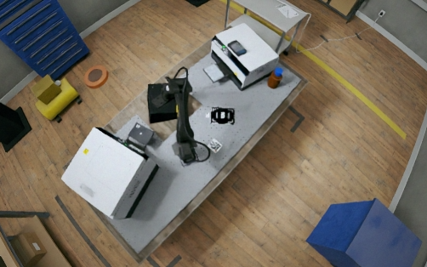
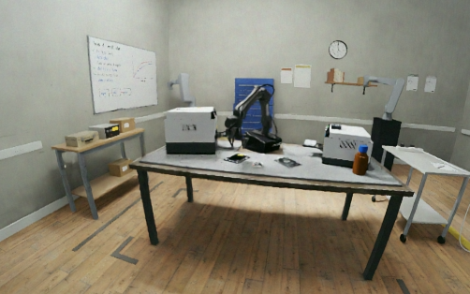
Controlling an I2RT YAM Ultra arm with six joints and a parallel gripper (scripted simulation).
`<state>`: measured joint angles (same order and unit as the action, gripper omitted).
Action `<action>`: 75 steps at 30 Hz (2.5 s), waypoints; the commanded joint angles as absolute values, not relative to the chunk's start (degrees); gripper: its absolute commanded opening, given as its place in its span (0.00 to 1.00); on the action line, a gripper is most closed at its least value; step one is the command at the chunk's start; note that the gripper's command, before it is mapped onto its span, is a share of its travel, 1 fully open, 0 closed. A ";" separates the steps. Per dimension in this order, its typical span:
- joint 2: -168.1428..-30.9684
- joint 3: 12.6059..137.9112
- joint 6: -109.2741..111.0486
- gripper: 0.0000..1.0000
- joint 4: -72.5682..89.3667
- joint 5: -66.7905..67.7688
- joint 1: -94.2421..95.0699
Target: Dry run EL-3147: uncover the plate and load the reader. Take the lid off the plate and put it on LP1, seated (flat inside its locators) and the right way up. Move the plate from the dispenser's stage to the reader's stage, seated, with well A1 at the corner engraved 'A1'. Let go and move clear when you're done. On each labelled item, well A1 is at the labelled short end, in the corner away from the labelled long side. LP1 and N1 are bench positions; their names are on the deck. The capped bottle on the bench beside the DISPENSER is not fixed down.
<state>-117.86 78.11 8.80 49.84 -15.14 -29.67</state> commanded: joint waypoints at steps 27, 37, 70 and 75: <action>-115.02 81.26 9.74 1.00 54.71 -15.17 -31.13; -113.13 82.26 13.09 1.00 55.55 -13.78 -25.66; -109.92 83.79 27.33 1.00 58.27 -9.94 -6.54; -109.37 84.08 30.39 1.00 58.75 -9.20 -3.20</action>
